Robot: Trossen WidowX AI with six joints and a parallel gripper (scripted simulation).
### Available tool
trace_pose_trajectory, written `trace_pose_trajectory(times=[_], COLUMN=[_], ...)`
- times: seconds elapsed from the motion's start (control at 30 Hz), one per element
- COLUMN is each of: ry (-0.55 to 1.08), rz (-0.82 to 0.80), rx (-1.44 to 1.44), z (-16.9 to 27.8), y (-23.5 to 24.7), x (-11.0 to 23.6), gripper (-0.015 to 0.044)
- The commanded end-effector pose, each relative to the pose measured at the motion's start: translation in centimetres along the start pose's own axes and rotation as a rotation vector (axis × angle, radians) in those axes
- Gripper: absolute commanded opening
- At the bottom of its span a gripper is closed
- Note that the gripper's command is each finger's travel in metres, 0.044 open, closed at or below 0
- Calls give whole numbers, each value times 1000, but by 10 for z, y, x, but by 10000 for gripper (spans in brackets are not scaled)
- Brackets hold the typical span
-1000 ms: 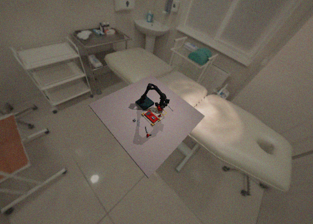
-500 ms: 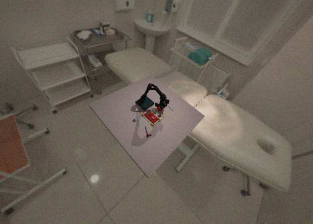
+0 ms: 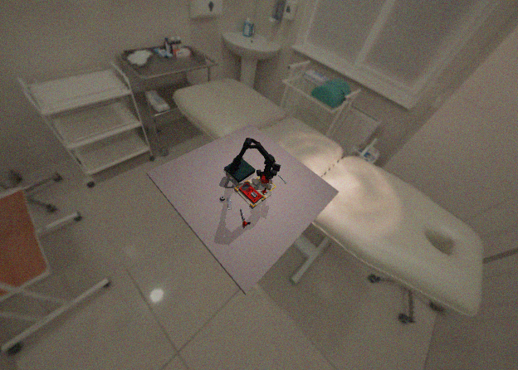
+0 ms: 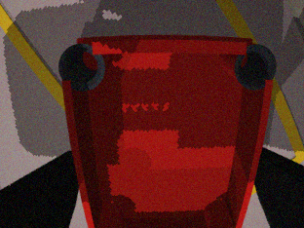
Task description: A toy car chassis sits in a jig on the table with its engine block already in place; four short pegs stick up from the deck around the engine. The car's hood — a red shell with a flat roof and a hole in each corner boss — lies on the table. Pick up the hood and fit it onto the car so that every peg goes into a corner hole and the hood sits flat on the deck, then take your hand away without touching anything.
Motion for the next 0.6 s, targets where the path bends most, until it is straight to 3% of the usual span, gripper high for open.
trace_pose_trajectory(times=[0.0, 0.2, 0.57], ry=[0, 0, 0], rz=[0, 0, 0], rx=[0, 0, 0], z=[0, 0, 0], y=[0, 0, 0], x=[2, 8, 28], gripper=[144, 0, 0])
Point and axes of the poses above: the point midway between the two fingers, 35 mm back from their tips, its own x axis back along the fingers, its own y axis across the jaws, z = x × y, the point moved 9 cm from there along x, back along the fingers, and after that the axes turned 15 degrees about x, right-handed, at the moved point
